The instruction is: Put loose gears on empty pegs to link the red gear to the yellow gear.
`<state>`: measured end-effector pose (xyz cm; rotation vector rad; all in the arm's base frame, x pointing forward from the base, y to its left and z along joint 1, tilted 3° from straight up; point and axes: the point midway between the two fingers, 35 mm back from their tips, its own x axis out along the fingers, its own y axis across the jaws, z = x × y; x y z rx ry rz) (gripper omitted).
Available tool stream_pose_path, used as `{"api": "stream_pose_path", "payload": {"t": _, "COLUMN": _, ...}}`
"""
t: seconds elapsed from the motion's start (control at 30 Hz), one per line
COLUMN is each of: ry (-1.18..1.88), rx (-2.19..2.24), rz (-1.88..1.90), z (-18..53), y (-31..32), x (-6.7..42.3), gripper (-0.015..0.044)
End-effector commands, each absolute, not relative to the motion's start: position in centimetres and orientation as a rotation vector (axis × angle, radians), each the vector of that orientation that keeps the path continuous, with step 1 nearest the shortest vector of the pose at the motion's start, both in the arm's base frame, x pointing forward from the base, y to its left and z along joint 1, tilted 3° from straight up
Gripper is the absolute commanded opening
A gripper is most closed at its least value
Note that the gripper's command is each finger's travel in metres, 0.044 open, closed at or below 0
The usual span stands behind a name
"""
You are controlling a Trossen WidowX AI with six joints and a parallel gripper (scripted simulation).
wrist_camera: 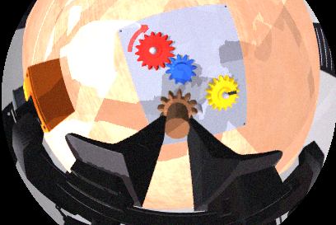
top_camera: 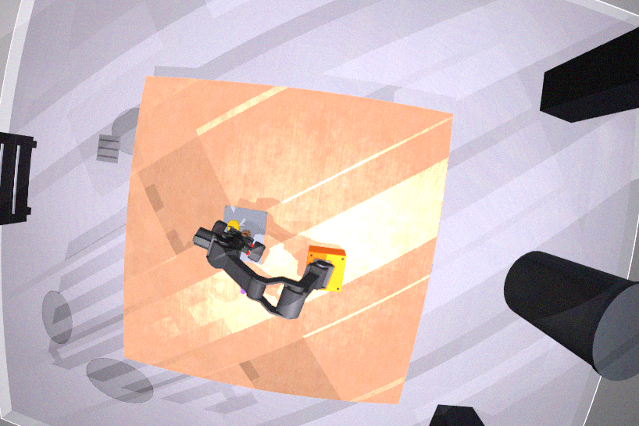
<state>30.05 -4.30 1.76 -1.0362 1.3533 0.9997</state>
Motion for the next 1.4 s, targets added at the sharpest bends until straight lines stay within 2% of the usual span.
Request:
{"api": "stream_pose_path", "payload": {"t": 0.0, "ry": 1.321, "rx": -1.112, "rz": 1.077, "z": 1.2, "y": -4.4, "x": 29.9, "gripper": 0.0000}}
{"api": "stream_pose_path", "payload": {"t": 0.4, "ry": 1.307, "rx": -1.136, "rz": 1.102, "z": -0.5, "y": -4.5, "x": 29.9, "gripper": 0.0000}}
{"api": "stream_pose_path", "payload": {"t": 0.97, "ry": 1.448, "rx": -0.837, "rz": 0.792, "z": -2.2, "y": -4.6, "x": 29.8, "gripper": 0.0000}}
{"api": "stream_pose_path", "payload": {"t": 1.37, "ry": 1.386, "rx": -0.985, "rz": 0.945, "z": -2.5, "y": -4.5, "x": 29.8, "gripper": 0.0000}}
